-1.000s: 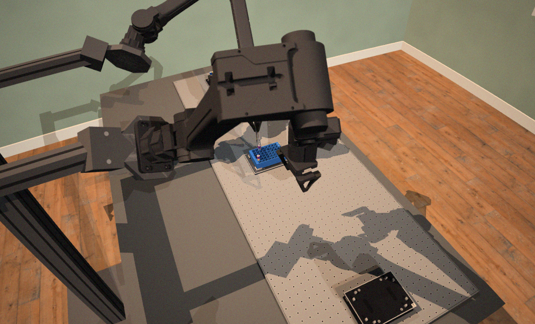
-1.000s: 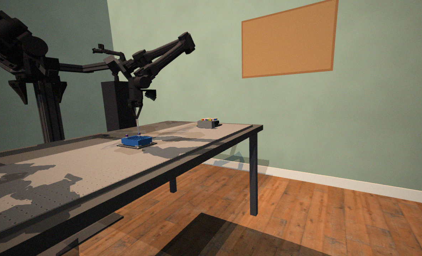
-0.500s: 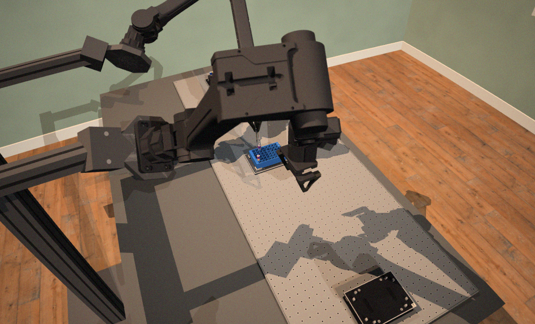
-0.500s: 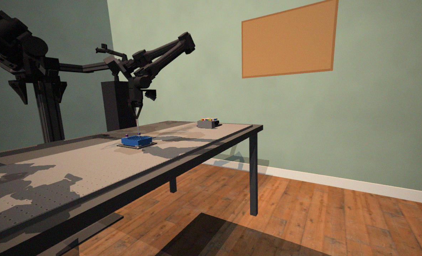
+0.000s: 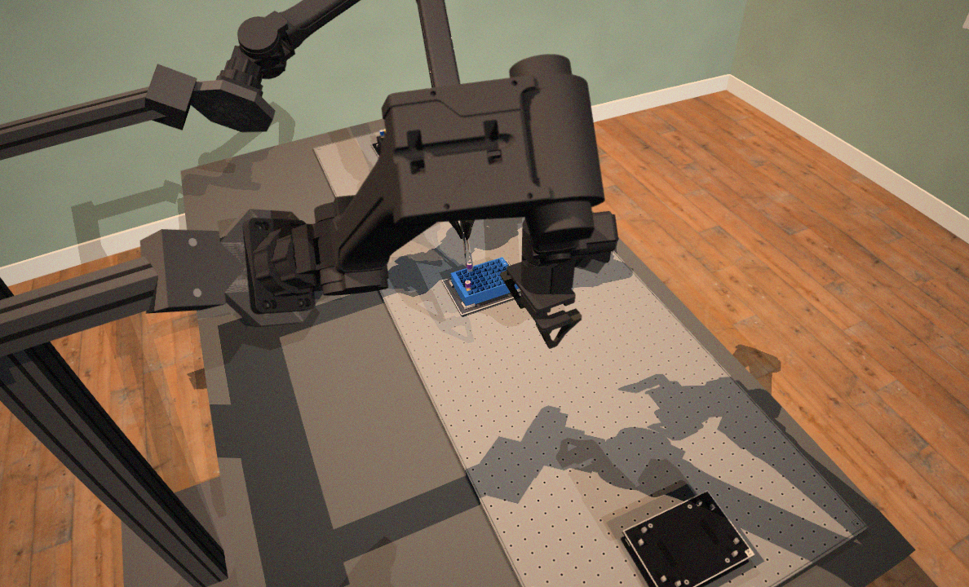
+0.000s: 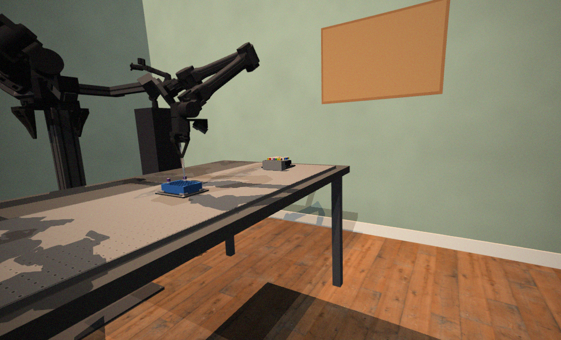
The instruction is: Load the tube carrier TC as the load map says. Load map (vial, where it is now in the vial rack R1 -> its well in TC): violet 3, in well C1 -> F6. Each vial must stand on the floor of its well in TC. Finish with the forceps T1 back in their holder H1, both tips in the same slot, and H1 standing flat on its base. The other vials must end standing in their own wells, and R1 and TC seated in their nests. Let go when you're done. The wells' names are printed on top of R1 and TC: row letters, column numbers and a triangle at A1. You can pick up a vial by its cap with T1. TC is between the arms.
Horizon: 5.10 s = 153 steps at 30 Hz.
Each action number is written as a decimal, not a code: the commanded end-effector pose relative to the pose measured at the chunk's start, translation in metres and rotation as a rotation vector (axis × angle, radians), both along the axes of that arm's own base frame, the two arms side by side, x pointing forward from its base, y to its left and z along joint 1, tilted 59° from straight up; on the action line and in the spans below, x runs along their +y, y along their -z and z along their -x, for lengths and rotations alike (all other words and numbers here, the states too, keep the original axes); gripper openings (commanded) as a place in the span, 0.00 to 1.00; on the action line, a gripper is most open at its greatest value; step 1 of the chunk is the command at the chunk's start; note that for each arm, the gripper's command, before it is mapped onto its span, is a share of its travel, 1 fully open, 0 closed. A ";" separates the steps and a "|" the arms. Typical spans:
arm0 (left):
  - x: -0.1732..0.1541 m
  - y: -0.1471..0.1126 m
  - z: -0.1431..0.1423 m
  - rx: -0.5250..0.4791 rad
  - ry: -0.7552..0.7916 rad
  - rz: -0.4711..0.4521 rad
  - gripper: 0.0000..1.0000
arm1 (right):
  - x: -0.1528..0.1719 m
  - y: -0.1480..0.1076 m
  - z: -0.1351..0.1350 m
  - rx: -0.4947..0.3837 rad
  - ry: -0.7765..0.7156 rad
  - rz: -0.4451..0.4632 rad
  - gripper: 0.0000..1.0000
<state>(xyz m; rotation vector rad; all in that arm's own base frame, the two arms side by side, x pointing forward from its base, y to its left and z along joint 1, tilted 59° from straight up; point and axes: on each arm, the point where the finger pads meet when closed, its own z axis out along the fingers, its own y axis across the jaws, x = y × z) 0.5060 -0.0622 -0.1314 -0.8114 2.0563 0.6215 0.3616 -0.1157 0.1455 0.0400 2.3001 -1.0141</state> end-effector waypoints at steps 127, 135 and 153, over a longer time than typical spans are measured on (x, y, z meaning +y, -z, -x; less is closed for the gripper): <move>-0.020 -0.014 0.015 0.033 -0.008 -0.010 0.07 | 0.002 -0.013 -0.007 -0.047 0.005 -0.005 1.00; -0.018 -0.013 0.016 0.036 -0.010 -0.011 0.07 | 0.002 -0.013 -0.007 -0.047 0.005 -0.005 1.00; -0.014 -0.010 0.017 0.038 -0.010 -0.011 0.07 | 0.002 -0.013 -0.007 -0.047 0.005 -0.005 1.00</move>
